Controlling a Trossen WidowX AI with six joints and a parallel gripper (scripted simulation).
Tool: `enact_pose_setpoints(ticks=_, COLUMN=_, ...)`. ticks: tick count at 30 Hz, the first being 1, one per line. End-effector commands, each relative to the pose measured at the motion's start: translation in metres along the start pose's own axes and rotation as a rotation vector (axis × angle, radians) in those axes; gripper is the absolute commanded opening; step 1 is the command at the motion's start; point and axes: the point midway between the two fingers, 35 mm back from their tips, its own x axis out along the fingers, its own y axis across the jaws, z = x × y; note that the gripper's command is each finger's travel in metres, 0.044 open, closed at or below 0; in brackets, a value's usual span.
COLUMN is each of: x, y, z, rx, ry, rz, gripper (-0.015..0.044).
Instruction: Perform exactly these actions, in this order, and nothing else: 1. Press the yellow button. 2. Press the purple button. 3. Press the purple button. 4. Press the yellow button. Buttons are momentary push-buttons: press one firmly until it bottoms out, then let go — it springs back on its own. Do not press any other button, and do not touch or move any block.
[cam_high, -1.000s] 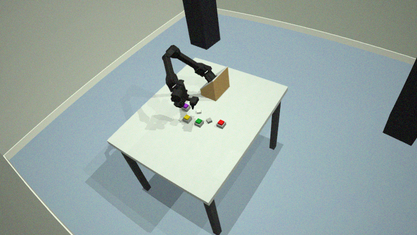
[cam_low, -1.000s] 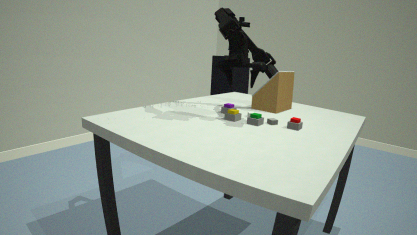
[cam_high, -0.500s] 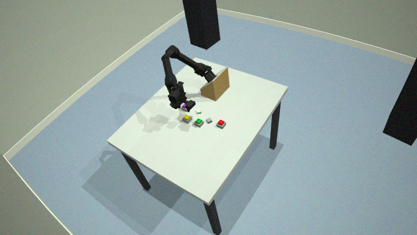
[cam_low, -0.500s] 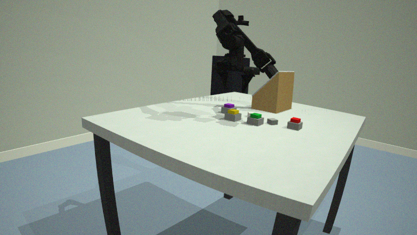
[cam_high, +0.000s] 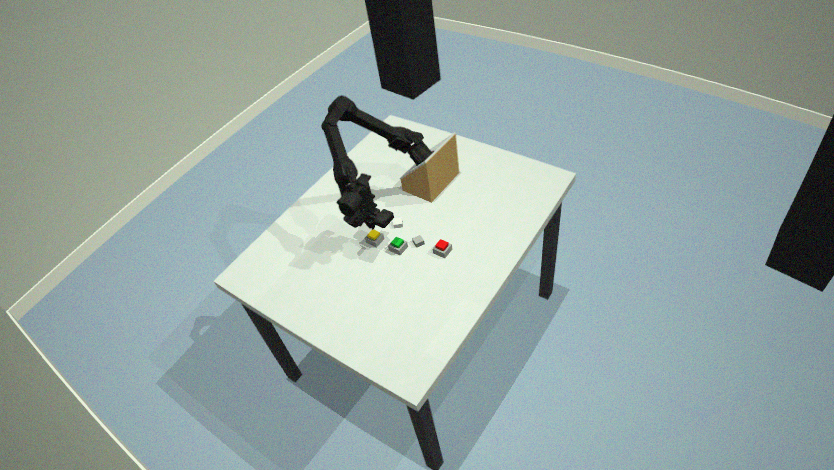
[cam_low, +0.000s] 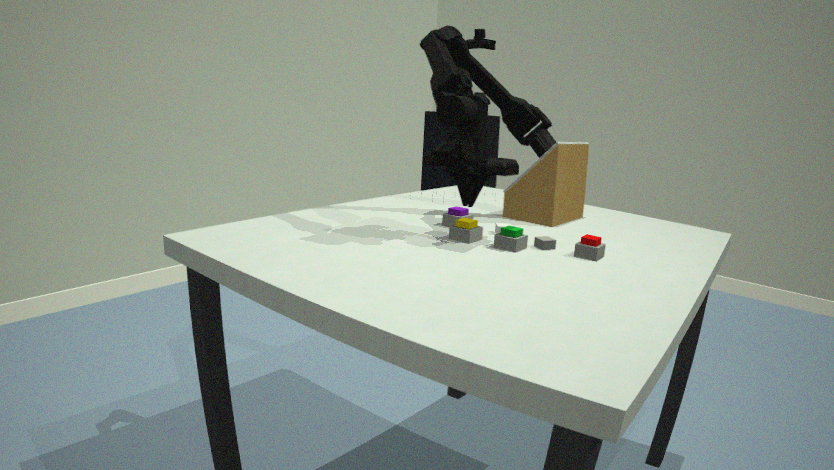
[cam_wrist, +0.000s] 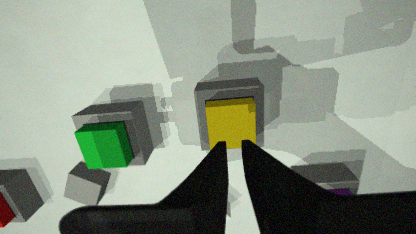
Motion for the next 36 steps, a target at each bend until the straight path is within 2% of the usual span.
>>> enact_pose_setpoints(ticks=1, x=0.002, y=0.0, z=-0.001, rx=-0.008, ry=0.002, rz=-0.004, gripper=0.002)
enact_pose_setpoints(ticks=36, x=0.035, y=-0.001, z=-0.001, rx=-0.009, ry=0.002, rz=-0.006, gripper=0.002)
